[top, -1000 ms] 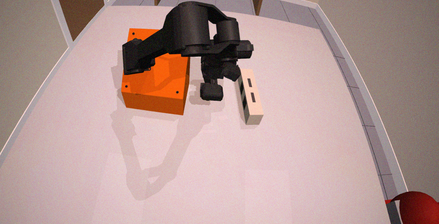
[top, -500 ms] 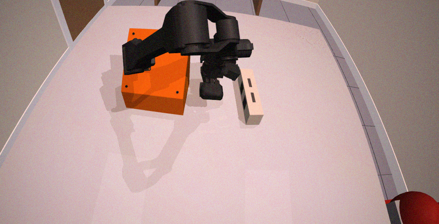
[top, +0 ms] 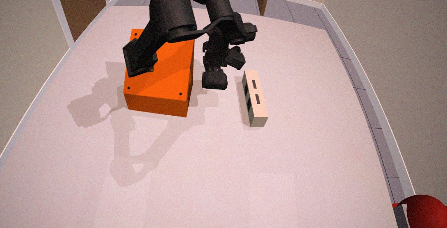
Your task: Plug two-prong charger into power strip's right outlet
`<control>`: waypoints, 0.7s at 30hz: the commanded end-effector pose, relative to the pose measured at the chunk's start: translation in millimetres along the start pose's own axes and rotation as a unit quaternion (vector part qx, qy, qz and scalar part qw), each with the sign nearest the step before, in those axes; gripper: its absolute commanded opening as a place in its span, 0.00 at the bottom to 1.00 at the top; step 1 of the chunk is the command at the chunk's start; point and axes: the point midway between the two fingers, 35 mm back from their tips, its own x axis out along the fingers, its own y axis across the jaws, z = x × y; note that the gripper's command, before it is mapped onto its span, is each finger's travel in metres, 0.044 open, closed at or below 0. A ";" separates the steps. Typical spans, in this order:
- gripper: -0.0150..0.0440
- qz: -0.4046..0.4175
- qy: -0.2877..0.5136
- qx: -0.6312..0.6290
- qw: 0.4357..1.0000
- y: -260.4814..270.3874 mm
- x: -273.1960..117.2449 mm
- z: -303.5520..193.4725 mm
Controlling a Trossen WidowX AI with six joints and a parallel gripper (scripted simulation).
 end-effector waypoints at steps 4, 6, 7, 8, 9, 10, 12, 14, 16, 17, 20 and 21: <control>0.25 0.003 -0.002 0.006 1.000 -2.8 -3.2 1.3; 0.25 0.004 -0.002 0.005 1.000 -4.9 -1.4 3.0; 0.25 0.005 -0.002 0.005 1.000 -6.0 -0.4 3.9; 0.25 0.005 -0.003 0.005 1.000 -7.1 0.5 4.7; 0.25 0.006 -0.003 0.005 1.000 -8.2 1.5 5.6; 0.25 0.006 -0.003 0.005 1.000 -9.4 2.5 6.4; 0.25 0.007 -0.004 0.005 1.000 -11.7 4.4 8.1; 0.25 0.007 -0.004 0.005 1.000 -14.2 6.4 9.6; 0.25 0.008 -0.004 0.005 1.000 -16.6 8.4 11.2; 0.25 0.008 -0.004 0.005 1.000 -17.9 9.4 11.9; 0.25 0.008 -0.005 0.005 1.000 -21.7 12.4 14.1; 0.25 0.008 -0.005 0.005 1.000 -23.0 13.4 14.8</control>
